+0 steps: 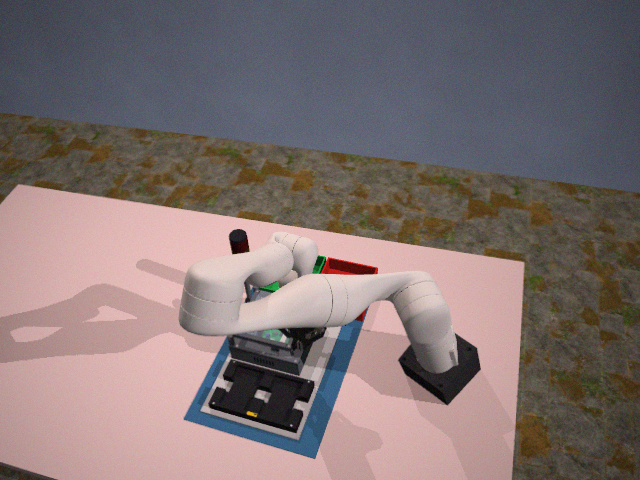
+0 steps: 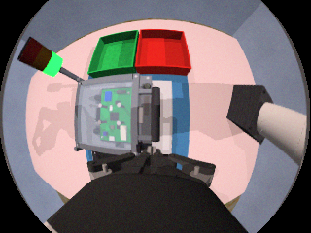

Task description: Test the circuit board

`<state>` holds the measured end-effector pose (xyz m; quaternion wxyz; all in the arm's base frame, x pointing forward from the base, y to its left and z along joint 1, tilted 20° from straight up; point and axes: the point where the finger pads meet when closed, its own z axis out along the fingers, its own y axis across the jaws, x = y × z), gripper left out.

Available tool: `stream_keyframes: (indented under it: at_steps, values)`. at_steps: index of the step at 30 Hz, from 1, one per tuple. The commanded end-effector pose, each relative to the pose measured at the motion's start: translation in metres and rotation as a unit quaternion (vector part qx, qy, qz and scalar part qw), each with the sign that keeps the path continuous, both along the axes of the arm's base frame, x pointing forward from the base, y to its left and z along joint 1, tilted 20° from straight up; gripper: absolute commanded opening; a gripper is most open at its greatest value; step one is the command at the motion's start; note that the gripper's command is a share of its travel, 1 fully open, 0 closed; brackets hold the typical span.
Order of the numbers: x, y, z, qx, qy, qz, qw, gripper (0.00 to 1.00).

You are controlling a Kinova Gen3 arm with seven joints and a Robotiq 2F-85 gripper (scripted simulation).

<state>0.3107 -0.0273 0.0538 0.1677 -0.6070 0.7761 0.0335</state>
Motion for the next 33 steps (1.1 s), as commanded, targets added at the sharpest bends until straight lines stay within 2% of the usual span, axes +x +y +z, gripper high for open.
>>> stream_keyframes:
  at_steps: [1, 33]
  values:
    - [-0.0019, 0.0001, -0.0013, 0.000, 0.001, 0.000, 1.000, 0.00]
    - [-0.0002, 0.0006, -0.0043, -0.001, -0.001, 0.000, 1.000, 0.00]
